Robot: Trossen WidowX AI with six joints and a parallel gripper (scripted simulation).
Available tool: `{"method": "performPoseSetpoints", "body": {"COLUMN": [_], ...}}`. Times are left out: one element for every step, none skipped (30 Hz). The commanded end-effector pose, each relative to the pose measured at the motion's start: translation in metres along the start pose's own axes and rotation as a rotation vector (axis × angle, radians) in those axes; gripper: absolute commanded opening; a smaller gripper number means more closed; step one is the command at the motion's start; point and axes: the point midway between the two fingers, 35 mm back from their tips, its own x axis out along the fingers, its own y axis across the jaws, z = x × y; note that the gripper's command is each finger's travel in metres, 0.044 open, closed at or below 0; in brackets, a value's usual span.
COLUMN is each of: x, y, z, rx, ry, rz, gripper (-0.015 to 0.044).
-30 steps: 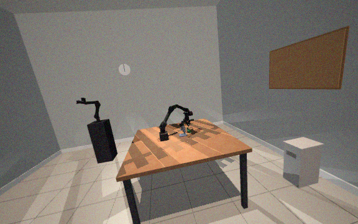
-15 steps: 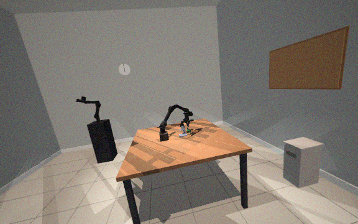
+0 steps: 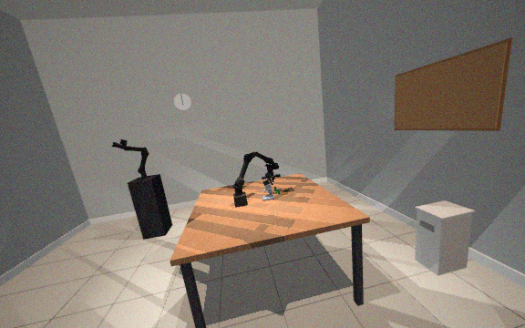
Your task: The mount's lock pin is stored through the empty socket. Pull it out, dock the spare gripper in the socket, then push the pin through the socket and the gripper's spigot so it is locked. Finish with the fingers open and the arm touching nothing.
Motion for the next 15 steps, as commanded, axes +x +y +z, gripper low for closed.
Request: {"method": "performPoseSetpoints", "body": {"x": [-0.004,-0.004,-0.005,-0.005,-0.006,-0.006,-0.006,-0.007,-0.007,-0.007,-0.008,-0.008,-0.008,-0.008,-0.008], "y": [0.012,0.014,0.017,0.020,0.023,0.026,0.029,0.032,0.035,0.038,0.040,0.043,0.046,0.049,0.050], "z": [-0.001,-0.001,-0.001,-0.002,-0.002,-0.002,-0.003,-0.003,-0.004,-0.004,-0.005,-0.005,-0.006,-0.006,-0.006], "rx": [0.012,0.014,0.017,0.019,0.022,0.024,0.027,0.029,0.032,0.034,0.037,0.039,0.042,0.044,0.045], "ry": [-0.007,-0.007,-0.007,-0.007,-0.008,-0.008,-0.008,-0.008,-0.008,-0.008,-0.009,-0.009,-0.009,-0.009,-0.009], "rz": [-0.001,0.000,0.001,0.002,0.003,0.004,0.005,0.006,0.007,0.008,0.009,0.009,0.010,0.011,0.012], "gripper": [0.0000,0.0000,0.0000,0.0000,0.0000,0.0000,0.0000,0.0000,0.0000,0.0000,0.0000,0.0000,0.0000,0.0000,0.0000]}}
